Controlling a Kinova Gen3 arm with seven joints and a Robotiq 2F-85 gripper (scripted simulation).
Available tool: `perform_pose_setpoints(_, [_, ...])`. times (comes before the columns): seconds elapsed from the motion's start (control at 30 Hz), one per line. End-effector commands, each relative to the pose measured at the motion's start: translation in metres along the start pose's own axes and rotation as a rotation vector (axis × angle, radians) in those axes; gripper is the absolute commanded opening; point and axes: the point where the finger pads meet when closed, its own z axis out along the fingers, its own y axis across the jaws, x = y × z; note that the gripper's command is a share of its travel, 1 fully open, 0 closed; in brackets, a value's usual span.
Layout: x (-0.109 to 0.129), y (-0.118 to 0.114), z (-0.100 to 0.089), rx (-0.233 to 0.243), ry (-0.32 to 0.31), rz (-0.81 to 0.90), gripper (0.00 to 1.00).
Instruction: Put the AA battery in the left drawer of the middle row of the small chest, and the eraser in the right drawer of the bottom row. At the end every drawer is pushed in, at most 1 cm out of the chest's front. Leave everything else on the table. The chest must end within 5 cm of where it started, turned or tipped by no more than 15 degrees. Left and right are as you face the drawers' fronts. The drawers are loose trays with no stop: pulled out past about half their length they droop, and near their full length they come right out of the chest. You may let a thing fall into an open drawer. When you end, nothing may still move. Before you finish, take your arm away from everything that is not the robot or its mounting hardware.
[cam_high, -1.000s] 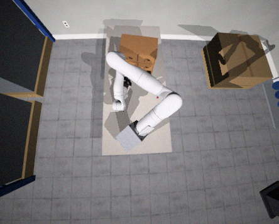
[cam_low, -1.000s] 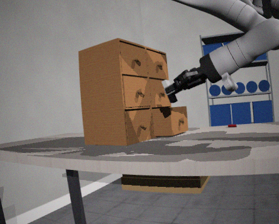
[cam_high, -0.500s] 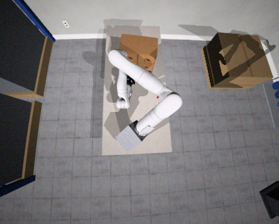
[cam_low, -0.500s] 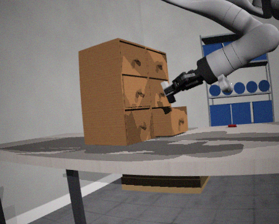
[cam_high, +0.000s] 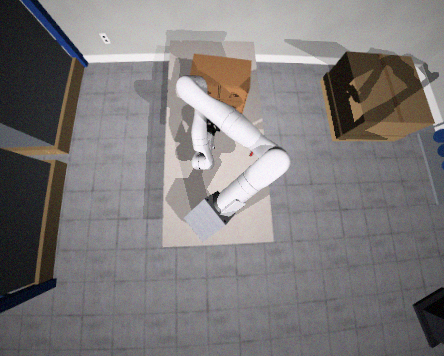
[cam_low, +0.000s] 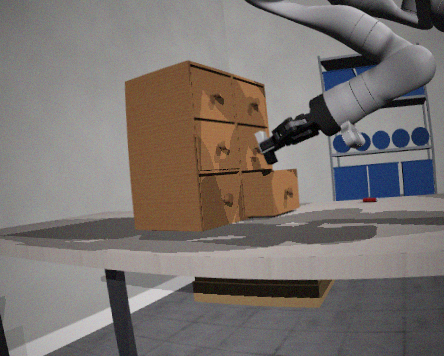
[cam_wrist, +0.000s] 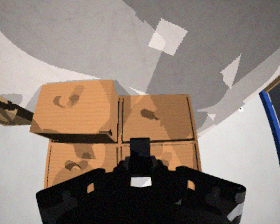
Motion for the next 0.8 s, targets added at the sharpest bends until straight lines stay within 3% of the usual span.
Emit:
perform_pose_setpoints(0.0, [-0.001, -0.004, 0.003, 0.003, 0.000, 0.000, 0.19])
perform_pose_setpoints(0.77, [-0.010, -0.042, 0.025, 0.003, 0.000, 0.000, 0.19])
